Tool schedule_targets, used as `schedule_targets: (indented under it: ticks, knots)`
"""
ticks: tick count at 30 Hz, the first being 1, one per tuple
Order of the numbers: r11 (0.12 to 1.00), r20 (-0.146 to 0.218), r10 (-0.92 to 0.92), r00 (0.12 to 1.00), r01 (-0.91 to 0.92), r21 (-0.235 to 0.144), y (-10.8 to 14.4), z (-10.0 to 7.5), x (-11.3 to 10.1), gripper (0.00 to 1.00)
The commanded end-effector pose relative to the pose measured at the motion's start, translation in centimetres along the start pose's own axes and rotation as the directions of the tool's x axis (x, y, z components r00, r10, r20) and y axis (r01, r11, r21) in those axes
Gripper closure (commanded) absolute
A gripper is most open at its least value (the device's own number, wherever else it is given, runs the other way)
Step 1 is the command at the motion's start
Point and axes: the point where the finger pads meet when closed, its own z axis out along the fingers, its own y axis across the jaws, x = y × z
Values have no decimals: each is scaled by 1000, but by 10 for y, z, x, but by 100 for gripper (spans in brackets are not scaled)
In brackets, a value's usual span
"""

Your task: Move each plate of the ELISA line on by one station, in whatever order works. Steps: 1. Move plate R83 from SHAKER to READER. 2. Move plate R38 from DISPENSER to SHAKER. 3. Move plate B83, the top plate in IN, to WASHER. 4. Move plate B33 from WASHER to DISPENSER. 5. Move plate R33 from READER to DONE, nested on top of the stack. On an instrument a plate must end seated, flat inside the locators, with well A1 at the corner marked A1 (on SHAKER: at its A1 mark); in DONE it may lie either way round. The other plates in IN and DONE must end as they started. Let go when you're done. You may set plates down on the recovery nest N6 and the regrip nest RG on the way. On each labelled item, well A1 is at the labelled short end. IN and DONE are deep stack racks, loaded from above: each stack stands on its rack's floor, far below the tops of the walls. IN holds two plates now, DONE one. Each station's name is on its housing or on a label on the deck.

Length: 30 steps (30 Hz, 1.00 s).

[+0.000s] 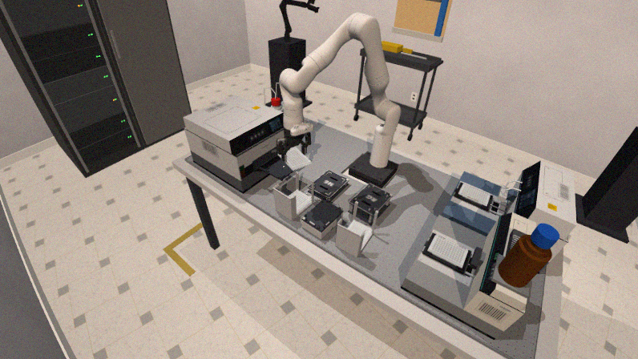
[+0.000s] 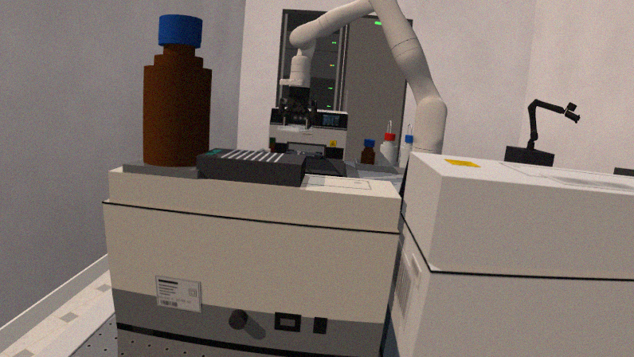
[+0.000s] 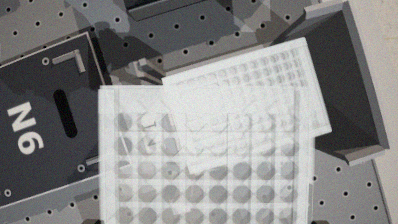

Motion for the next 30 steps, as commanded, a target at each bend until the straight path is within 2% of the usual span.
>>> schedule_targets:
  ticks: [1, 14, 20, 30]
  knots:
    - [999, -3, 45, 999, -45, 2, 0, 0, -1, 6]
    - [985, -2, 173, 985, -173, 3, 0, 0, -4, 6]
    - [969, -2, 246, 969, -246, 4, 1, 0, -26, 6]
    - [940, -1, 341, 940, -341, 4, 1, 0, -23, 6]
